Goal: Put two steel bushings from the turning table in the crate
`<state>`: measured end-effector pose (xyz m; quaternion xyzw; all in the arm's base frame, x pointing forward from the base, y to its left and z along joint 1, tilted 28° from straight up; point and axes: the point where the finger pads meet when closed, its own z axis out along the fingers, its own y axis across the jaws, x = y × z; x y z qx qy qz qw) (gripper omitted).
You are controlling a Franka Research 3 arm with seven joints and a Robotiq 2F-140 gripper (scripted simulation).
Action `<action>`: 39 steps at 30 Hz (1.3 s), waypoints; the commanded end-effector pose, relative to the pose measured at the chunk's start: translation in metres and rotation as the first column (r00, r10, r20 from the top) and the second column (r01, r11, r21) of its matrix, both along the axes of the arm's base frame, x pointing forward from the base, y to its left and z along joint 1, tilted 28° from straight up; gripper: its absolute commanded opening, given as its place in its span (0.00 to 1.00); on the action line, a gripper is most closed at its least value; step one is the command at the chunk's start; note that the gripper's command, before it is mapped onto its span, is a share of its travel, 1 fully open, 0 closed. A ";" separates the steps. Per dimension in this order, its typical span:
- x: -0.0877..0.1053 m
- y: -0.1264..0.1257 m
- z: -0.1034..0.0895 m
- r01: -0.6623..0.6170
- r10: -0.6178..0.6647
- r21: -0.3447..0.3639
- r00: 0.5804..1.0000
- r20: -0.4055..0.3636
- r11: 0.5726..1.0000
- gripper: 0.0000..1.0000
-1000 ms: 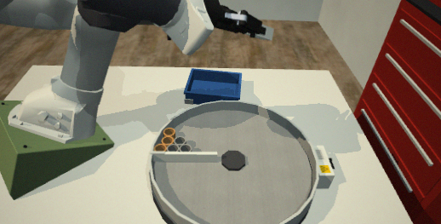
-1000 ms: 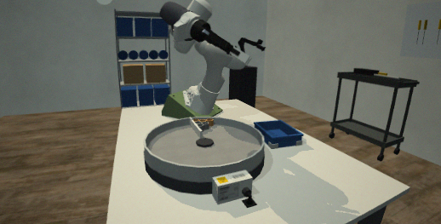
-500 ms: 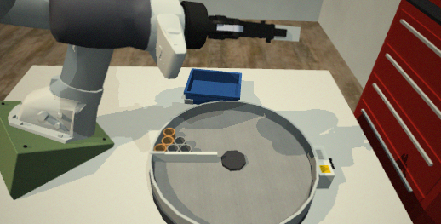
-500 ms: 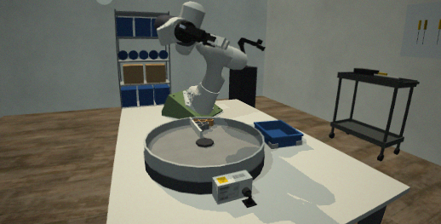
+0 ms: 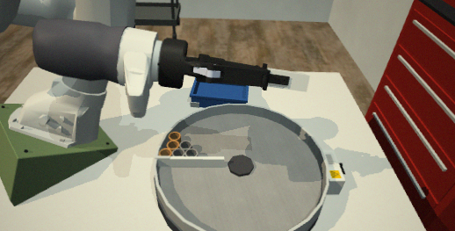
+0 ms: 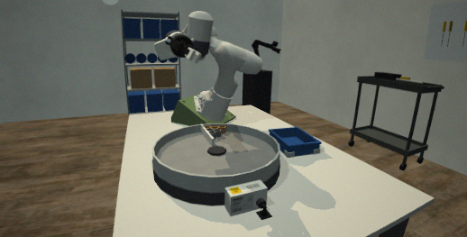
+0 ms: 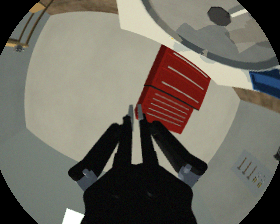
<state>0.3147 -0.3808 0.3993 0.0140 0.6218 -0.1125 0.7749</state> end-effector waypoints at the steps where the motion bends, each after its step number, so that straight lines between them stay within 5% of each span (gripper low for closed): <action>1: -0.014 -0.026 -0.030 0.121 -0.121 -0.006 0.991 -0.062 0.993 0.06; 8: -0.028 -0.030 -0.100 0.209 -0.190 0.075 0.960 -0.204 0.975 0.06; 10: -0.028 -0.030 -0.100 0.209 -0.190 0.075 0.960 -0.204 0.975 0.06; 12: -0.034 -0.020 -0.134 0.228 -0.189 0.112 0.940 -0.283 0.967 0.06; 17: -0.043 0.008 -0.181 0.226 -0.144 0.167 0.907 -0.396 0.960 0.06; 25: -0.051 0.054 -0.220 0.181 -0.045 0.231 0.868 -0.494 0.956 0.06; 39: -0.057 0.095 -0.238 0.122 0.054 0.284 0.839 -0.541 0.951 0.06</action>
